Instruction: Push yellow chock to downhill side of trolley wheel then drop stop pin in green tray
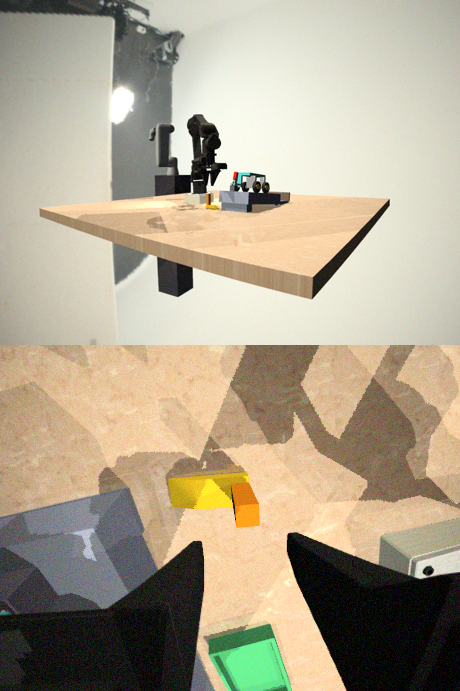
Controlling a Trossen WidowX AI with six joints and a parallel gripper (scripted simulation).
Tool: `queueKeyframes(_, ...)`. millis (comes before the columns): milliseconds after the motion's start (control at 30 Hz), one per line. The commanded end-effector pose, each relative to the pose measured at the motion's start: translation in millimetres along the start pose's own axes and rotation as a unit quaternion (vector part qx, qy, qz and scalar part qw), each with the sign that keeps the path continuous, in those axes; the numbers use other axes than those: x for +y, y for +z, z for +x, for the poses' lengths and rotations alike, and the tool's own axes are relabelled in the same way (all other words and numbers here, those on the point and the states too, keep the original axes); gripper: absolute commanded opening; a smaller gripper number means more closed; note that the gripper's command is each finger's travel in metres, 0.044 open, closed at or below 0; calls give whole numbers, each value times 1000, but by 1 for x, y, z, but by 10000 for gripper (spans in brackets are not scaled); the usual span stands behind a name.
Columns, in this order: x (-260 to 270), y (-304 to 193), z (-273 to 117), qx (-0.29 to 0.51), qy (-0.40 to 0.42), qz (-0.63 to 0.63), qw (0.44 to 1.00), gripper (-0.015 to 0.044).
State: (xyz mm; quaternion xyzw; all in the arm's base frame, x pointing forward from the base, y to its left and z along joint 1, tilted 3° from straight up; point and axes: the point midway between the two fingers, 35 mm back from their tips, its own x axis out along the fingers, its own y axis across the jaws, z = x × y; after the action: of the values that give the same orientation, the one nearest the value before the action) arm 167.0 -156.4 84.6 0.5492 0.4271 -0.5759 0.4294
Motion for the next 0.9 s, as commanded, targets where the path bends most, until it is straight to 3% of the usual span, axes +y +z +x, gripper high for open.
queueKeyframes(0, -4, -1, 15, 1, -8, -2, 1000, 190)
queueKeyframes(867, -5, -1, 50, 1, -8, -2, 1000, 190)
